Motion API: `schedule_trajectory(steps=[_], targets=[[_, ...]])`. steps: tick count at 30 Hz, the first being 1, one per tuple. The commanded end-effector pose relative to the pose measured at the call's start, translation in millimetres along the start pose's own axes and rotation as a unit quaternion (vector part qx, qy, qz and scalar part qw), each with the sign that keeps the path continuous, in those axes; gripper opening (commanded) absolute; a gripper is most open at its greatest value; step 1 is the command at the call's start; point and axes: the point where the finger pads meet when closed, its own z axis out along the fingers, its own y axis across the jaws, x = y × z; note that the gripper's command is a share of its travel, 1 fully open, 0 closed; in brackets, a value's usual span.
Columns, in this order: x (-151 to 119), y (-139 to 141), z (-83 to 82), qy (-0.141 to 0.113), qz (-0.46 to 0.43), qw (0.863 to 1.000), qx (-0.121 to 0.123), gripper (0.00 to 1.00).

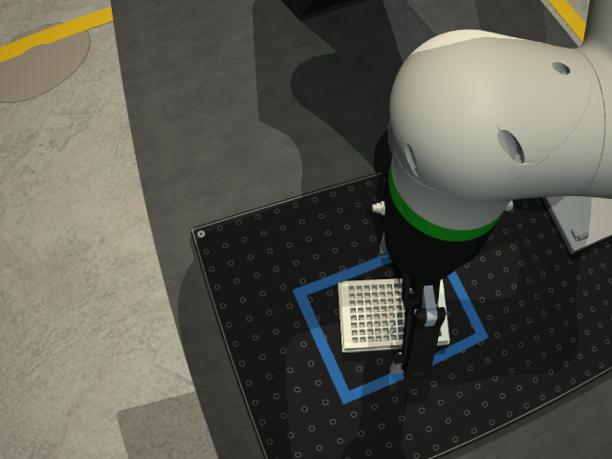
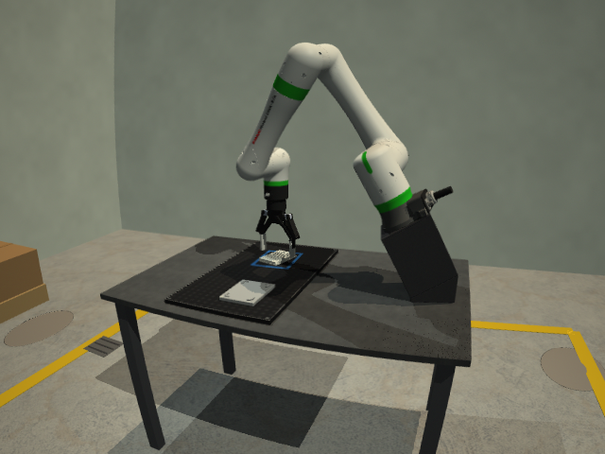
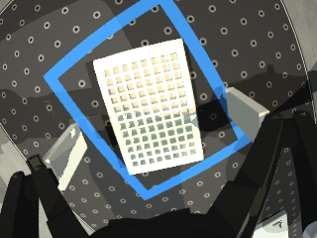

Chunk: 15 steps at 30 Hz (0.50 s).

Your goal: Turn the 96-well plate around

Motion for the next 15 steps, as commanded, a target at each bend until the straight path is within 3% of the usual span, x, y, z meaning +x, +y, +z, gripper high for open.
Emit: schedule_trajectory(steps=[1, 14, 15], targets=[[0.1, -0.3, 6.9, 0.000, 0.000, 1.000, 0.000, 1.00], [0.1, -0.3, 7.7, 0.000, 0.000, 1.000, 0.000, 1.00], [0.1, -0.3, 7.7, 0.000, 0.000, 1.000, 0.000, 0.00]])
